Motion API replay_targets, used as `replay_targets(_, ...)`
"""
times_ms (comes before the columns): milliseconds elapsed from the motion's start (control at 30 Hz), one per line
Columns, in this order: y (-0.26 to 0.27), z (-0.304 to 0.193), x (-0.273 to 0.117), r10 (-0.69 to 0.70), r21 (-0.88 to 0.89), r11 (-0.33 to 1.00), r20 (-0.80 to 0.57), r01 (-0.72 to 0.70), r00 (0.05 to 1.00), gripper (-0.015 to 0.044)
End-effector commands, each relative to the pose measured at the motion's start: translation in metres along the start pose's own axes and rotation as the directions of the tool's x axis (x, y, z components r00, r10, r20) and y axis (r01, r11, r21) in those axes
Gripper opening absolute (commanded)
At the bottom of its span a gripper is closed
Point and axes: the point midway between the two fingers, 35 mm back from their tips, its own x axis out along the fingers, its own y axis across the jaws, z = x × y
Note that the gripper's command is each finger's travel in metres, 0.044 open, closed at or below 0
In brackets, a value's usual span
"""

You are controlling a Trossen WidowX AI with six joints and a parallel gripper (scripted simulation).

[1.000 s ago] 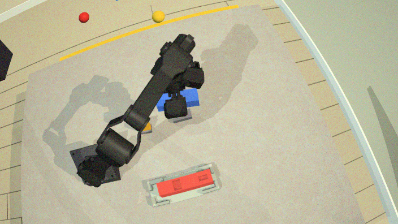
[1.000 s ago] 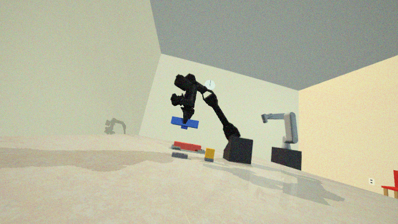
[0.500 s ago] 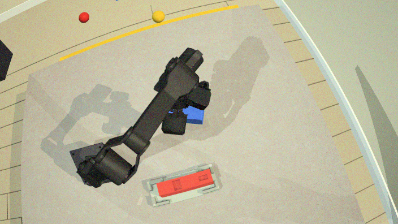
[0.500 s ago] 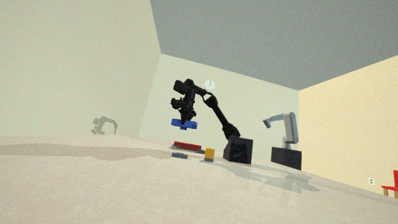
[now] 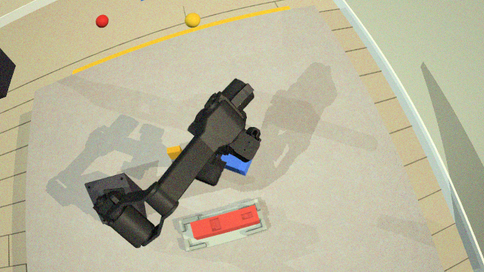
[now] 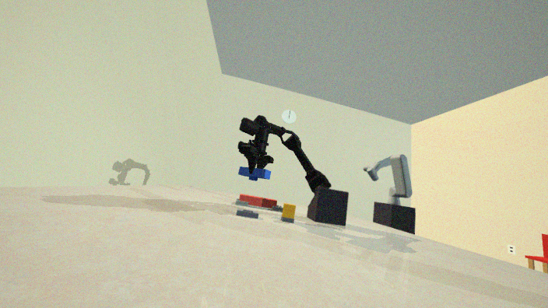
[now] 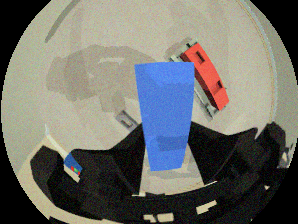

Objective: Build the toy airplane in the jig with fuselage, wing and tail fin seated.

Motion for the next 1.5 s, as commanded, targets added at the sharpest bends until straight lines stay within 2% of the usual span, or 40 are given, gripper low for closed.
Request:
replay_targets(0,-0.014,0.006,0.003,-0.003,0.078,0.997,0.003,0.003,1.0,0.0)
replay_targets(700,-0.078,0.024,0.016,-0.009,0.443,0.897,0.008,0.005,1.0,0.0)
replay_targets(1467,-0.149,0.024,0.034,-0.031,0.775,0.632,0.017,0.007,0.999,0.0)
